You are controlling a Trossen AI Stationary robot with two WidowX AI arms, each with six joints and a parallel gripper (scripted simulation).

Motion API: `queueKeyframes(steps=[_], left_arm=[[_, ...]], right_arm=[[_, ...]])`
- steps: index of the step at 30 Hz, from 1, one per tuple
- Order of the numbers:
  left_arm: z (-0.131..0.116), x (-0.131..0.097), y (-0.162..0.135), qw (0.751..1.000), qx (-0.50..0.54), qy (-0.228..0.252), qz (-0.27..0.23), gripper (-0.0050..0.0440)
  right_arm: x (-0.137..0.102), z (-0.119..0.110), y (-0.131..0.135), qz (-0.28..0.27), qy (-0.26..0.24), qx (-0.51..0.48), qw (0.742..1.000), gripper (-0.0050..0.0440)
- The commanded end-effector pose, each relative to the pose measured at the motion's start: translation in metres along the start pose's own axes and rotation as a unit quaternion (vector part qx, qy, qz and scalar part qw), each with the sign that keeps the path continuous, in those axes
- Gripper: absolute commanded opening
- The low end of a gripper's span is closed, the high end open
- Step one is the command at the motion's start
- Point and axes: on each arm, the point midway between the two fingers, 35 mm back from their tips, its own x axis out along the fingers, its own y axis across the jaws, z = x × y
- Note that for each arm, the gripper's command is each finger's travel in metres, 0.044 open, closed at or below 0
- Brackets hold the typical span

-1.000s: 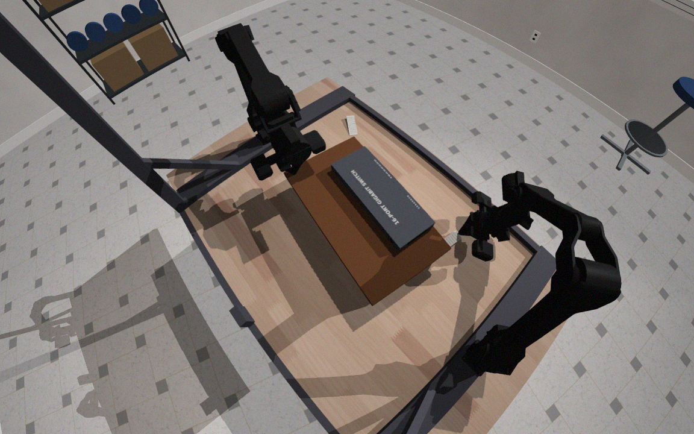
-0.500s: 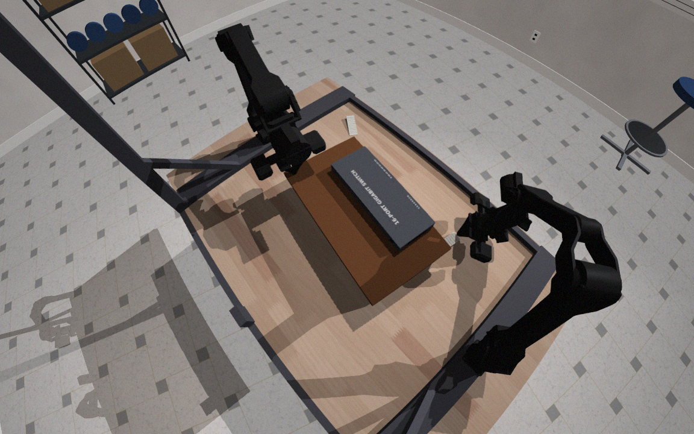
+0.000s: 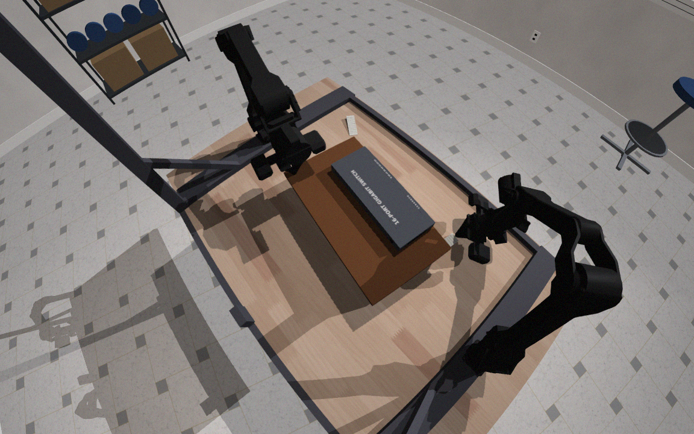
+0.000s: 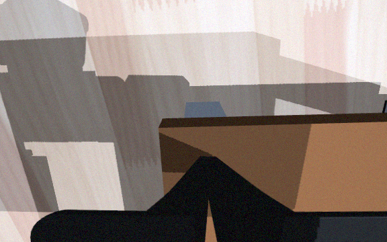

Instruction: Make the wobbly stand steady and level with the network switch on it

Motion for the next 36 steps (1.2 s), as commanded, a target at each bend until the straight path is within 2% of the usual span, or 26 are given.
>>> queueKeyframes(steps=[1, 36], left_arm=[[0.0, 0.007, -0.004, 1.0, -0.005, -0.007, -0.004, -0.005], [0.0, 0.007, -0.004, 1.0, -0.005, -0.007, -0.004, -0.005]], right_arm=[[-0.008, -0.007, 0.002, 0.016, 0.002, -0.006, 1.0, -0.005], [-0.002, -0.017, -0.009, 0.015, 0.003, -0.007, 1.0, -0.005]])
